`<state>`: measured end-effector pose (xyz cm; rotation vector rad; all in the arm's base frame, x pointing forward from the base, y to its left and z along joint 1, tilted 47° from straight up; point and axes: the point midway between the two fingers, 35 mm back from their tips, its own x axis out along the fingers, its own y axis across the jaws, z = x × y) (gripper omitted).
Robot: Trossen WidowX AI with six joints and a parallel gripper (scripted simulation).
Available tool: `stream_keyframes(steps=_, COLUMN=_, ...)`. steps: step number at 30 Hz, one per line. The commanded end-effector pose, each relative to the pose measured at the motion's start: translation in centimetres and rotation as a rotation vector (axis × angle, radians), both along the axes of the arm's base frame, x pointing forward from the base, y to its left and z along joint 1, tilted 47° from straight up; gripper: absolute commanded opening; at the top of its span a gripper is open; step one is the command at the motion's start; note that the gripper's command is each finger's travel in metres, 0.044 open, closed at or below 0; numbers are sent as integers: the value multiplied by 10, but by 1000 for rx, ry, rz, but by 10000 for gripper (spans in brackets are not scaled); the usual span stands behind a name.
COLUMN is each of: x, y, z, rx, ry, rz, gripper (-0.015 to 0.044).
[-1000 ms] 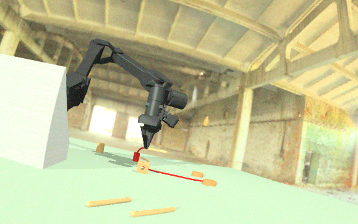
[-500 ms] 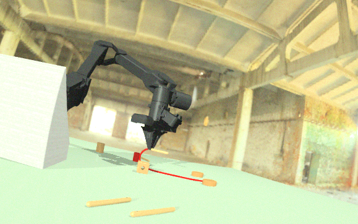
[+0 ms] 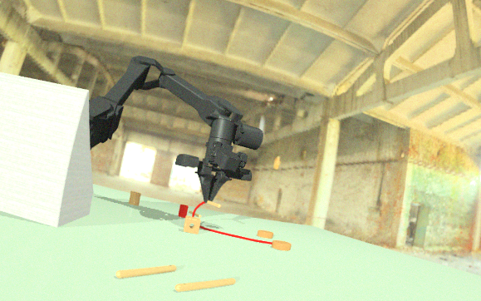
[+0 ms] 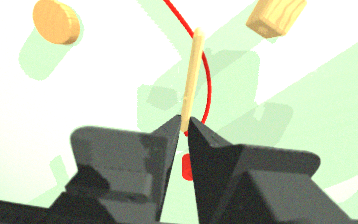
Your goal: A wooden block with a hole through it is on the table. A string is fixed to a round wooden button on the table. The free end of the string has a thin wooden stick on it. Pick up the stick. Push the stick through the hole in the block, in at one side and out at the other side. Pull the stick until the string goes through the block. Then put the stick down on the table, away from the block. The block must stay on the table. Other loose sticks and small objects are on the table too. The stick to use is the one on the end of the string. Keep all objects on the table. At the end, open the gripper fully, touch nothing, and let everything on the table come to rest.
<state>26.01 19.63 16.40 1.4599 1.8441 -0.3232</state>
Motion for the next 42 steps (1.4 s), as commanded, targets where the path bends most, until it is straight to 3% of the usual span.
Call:
stream_keyframes(steps=1, x=4, y=1, z=1, rx=-5, ry=91, rz=-87, gripper=0)
stream_keyframes(steps=8, x=10, y=1, z=1, rx=-18, ry=235, rz=-223, gripper=0)
stream_keyframes(steps=42, x=9, y=27, z=28, rx=-21, ry=229, rz=-221, gripper=0)
